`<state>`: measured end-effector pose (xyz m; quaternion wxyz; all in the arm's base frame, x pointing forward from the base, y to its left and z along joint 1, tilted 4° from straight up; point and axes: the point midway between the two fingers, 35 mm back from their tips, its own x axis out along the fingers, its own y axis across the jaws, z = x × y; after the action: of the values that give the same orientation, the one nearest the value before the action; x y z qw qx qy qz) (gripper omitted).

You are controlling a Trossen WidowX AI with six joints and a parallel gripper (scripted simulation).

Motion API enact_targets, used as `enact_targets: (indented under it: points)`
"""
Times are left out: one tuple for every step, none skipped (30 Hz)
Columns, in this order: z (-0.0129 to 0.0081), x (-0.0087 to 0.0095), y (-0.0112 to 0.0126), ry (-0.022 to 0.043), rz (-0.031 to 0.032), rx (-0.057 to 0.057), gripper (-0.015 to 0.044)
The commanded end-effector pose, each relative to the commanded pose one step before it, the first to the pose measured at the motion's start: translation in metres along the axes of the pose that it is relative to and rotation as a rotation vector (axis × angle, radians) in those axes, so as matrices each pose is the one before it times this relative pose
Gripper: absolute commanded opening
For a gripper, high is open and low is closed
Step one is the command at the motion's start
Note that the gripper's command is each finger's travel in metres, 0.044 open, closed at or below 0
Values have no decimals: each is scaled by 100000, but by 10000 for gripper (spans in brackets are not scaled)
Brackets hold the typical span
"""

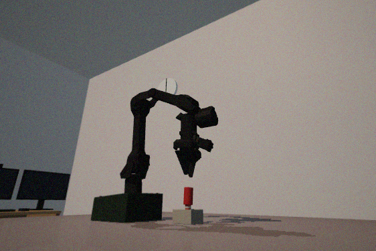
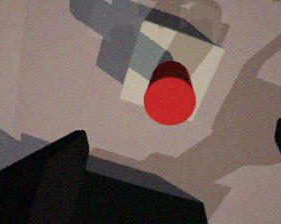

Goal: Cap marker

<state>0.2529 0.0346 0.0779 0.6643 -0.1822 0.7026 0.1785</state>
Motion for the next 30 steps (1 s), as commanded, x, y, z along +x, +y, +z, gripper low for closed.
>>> enact_targets:
  points:
    - [3,282,197,12,-116,26125,309]
    - [-2,165,51,-23,-50,8029,282]
    - [-4,99,31,-16,-29,4817,256]
    - [-2,33,10,-6,-9,1606,230]
    - [0,0,0,0,0,0,204]
    - [0,0,0,0,0,0,177]
    - [0,0,0,0,0,0,151]
    - [0,0,0,0,0,0,125]
    - [0,0,0,0,0,0,99]
    - [0,0,0,0,0,0,72]
    - [0,0,0,0,0,0,46]
    - [0,0,0,0,0,0,20]
    - [0,0,0,0,0,0,0]
    - [0,0,0,0,0,0,0]
    - [0,0,0,0,0,0,0]
    - [0,0,0,0,0,0,0]
    - [0,0,0,0,0,0,0]
    - [0,0,0,0,0,0,0]
    - [0,0,0,0,0,0,0]
    - [0,0,0,0,0,0,0]
    - [0,0,0,0,0,0,0]
    - [0,0,0,0,0,0,0]
    - [0,0,0,0,0,0,0]
    - [1,28,0,0,0,0,0]
    - [1,51,0,0,0,0,0]
    - [2,77,0,0,0,0,0]
    - [2,93,0,0,0,0,0]
    - [2,116,0,0,0,0,0]
    - [1,125,0,1,0,0,0]
    - [1,144,0,1,0,0,0]
